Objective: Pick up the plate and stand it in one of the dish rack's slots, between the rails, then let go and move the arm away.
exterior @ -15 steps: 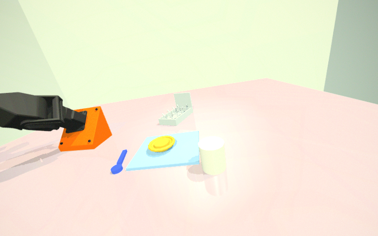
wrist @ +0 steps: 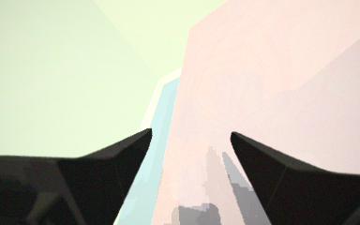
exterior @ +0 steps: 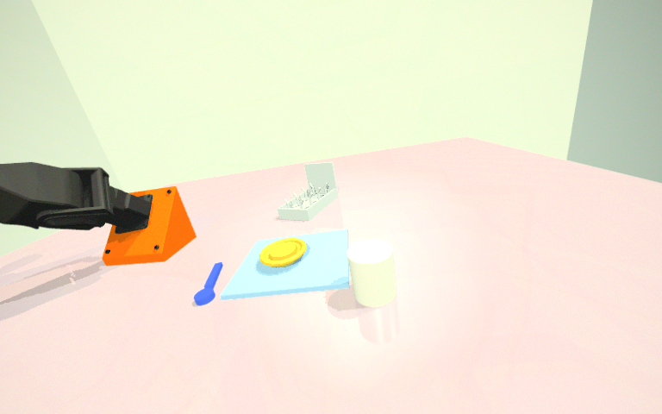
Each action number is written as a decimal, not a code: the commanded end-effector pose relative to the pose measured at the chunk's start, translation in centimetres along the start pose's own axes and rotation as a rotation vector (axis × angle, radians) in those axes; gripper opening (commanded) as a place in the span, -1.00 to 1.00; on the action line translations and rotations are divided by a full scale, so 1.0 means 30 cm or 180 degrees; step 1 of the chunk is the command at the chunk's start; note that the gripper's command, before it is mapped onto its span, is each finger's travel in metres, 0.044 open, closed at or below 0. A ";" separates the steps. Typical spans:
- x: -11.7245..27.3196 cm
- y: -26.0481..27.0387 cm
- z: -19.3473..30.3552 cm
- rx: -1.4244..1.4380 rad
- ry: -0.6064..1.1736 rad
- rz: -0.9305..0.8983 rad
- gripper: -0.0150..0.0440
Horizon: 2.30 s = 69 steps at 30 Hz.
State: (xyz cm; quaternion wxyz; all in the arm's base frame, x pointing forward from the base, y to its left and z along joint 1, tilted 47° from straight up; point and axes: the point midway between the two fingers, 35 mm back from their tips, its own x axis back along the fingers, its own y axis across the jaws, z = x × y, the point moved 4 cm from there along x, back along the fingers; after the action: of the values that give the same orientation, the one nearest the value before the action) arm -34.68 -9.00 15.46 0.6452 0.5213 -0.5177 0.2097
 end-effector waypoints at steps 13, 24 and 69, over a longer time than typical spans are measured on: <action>0.093 -0.017 0.083 0.0668 0.0346 -0.0213 0.86; 0.161 -0.033 0.134 0.1130 0.0565 -0.0390 0.86; 0.459 -0.128 0.288 0.2888 0.1315 -0.1307 0.86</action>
State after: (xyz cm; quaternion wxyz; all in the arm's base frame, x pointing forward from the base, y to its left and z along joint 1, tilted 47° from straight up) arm -30.60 -21.29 24.81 0.4801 0.7791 -0.1434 0.3768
